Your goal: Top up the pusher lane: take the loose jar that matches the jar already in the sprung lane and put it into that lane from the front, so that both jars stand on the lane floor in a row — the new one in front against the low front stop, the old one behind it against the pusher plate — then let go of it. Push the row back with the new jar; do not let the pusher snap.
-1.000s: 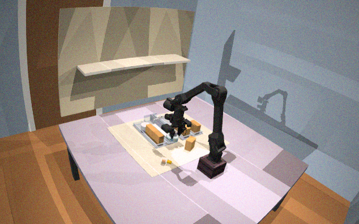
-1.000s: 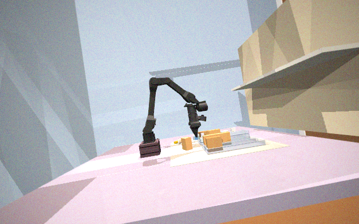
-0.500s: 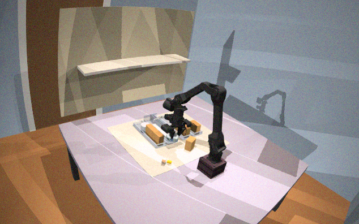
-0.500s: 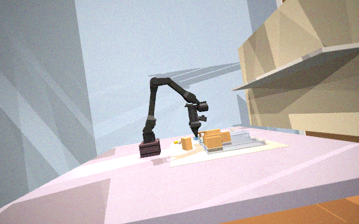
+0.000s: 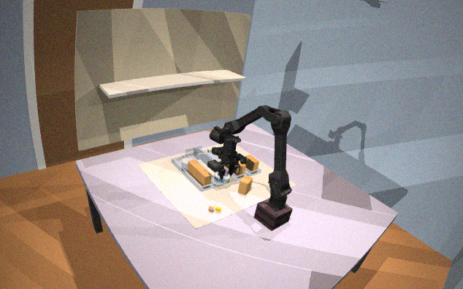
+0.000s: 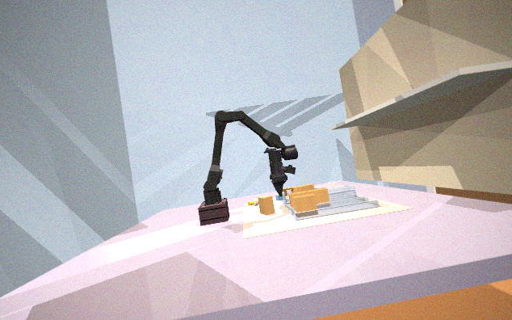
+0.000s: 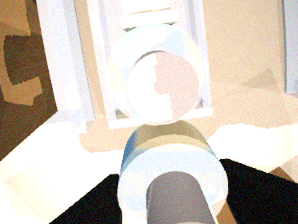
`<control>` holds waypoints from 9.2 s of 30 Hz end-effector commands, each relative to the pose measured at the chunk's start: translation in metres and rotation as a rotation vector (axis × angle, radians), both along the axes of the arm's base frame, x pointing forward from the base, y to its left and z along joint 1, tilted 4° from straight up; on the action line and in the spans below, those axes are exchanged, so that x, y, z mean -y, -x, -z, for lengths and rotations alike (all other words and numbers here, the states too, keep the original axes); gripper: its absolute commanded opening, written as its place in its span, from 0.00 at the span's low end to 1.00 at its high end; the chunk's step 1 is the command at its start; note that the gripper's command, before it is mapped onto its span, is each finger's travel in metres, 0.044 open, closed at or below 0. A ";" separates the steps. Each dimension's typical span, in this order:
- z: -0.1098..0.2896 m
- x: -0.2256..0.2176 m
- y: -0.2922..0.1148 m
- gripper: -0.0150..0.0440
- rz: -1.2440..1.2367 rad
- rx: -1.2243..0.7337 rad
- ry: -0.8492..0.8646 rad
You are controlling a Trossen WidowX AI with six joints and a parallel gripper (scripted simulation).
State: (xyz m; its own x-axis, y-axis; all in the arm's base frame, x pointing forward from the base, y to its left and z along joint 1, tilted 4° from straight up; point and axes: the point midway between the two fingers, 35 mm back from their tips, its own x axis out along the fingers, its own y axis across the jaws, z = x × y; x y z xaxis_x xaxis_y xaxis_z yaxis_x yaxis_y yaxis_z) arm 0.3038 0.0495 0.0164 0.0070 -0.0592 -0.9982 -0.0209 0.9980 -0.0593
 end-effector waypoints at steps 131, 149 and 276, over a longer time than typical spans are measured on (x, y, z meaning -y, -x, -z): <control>-0.006 -0.001 -0.050 0.25 -0.003 0.026 0.000; -0.006 -0.001 -0.050 0.25 -0.003 0.026 0.000; 0.020 0.000 -0.052 0.25 -0.003 0.026 0.000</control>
State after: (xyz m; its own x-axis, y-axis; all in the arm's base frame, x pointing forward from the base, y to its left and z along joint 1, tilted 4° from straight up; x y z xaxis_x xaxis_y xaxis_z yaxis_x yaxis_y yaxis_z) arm 0.3523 0.0493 -0.0019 0.0191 -0.0571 -0.9982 -0.0179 0.9982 -0.0574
